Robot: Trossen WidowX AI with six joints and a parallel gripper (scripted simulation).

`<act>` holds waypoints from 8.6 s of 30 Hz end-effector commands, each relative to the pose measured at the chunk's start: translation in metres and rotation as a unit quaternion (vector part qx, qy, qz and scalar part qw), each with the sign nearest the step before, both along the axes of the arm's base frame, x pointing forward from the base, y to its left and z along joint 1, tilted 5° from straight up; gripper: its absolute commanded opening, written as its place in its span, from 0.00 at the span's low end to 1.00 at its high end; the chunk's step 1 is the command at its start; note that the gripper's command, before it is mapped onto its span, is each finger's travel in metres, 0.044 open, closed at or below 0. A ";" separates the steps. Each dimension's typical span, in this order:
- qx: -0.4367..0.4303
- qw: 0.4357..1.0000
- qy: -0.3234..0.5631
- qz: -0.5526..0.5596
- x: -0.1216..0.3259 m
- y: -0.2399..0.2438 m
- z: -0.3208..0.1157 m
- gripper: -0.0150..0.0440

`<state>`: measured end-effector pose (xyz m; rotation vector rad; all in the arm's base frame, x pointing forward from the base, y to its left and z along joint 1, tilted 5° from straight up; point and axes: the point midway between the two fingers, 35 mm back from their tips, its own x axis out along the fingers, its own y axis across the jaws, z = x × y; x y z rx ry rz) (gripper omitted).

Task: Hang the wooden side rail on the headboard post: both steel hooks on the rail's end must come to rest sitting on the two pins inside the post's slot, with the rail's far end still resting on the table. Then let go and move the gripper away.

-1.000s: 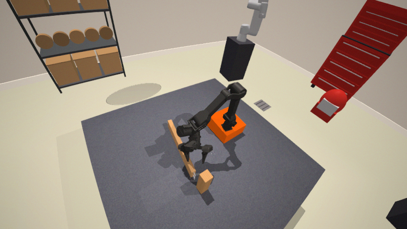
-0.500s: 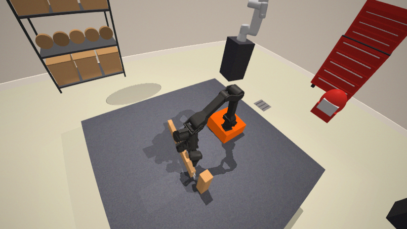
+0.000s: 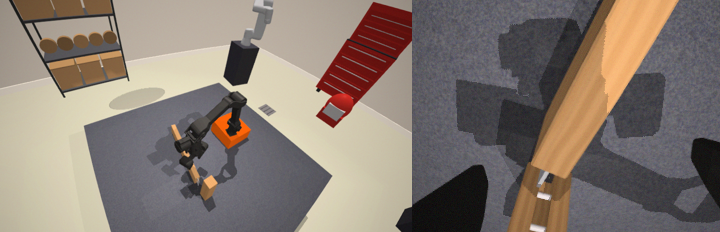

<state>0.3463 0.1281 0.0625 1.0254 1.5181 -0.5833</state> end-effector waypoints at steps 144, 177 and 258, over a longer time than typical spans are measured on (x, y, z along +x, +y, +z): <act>-0.098 0.978 0.057 -0.174 0.010 0.001 -0.100 0.25; -0.098 0.978 0.058 -0.174 0.008 0.000 -0.098 0.25; -0.098 0.978 0.057 -0.174 0.009 -0.001 -0.085 0.25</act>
